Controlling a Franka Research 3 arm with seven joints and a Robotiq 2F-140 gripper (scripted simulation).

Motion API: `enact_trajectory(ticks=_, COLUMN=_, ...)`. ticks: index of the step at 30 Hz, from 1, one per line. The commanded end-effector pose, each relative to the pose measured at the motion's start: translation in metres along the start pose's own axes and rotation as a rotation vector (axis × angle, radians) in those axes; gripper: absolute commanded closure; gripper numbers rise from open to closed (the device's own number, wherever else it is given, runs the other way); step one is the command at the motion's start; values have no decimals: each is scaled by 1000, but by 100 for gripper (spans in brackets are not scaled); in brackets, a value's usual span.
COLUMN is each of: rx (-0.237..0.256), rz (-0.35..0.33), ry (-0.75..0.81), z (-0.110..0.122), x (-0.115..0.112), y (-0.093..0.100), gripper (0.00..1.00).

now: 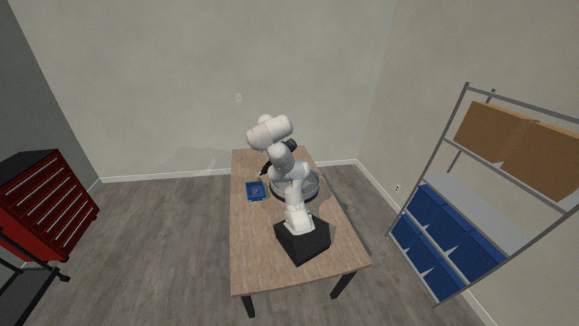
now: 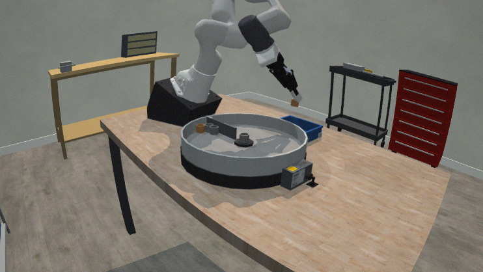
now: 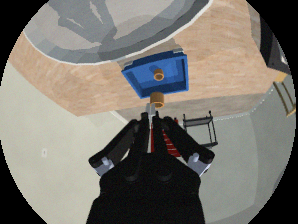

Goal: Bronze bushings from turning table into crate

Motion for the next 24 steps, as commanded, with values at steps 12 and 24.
enact_trajectory(ticks=12, rx=-25, rz=-11, ry=-53, z=47, x=-4, y=-12, gripper=100)
enact_trajectory(ticks=24, rx=-48, rz=-8, ry=-52, z=53, x=-4, y=-14, gripper=100)
Point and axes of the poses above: the point where the finger pads meet when closed, its own y axis back along the fingers, its own z axis across the jaws, x = y × z, the point moved 10 cm from there along y, back along the fingers, and after that the axes turned 9 degrees about -y, right-handed, at the moved point
